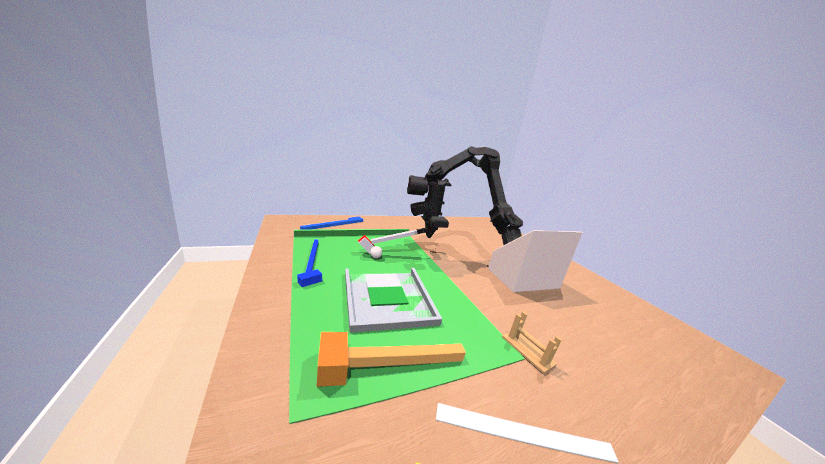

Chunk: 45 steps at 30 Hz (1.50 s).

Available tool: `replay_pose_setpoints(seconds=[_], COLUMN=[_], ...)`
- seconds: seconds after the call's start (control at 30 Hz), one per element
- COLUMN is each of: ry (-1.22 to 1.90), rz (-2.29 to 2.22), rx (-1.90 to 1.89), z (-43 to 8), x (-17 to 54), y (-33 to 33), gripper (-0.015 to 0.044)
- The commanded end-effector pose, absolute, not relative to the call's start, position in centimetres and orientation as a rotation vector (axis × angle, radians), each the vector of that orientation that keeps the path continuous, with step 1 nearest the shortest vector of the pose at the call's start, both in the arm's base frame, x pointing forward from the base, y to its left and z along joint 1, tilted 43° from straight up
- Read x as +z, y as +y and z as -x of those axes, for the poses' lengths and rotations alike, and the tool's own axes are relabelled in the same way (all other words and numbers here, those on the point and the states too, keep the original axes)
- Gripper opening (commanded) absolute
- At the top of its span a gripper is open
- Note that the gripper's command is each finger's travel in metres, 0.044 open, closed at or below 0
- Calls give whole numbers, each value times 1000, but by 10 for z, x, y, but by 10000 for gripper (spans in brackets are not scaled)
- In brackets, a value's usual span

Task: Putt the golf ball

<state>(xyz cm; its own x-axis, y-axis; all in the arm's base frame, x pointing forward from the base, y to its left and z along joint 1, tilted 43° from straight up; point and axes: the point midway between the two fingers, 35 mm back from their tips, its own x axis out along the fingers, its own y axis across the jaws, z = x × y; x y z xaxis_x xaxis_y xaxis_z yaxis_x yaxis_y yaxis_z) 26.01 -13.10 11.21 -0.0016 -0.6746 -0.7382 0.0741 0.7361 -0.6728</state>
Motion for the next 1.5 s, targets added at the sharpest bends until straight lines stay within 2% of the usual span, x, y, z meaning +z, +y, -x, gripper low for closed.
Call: replay_pose_setpoints(seconds=[0.0, 0.6, 1.47], ry=[1468, 1469, 1474], rz=[538, 537, 545], rx=[-638, -637, -634], z=[-254, -255, -254], x=[80, 122, 116], y=[-98, -56, -61], gripper=[0, 0, 0])
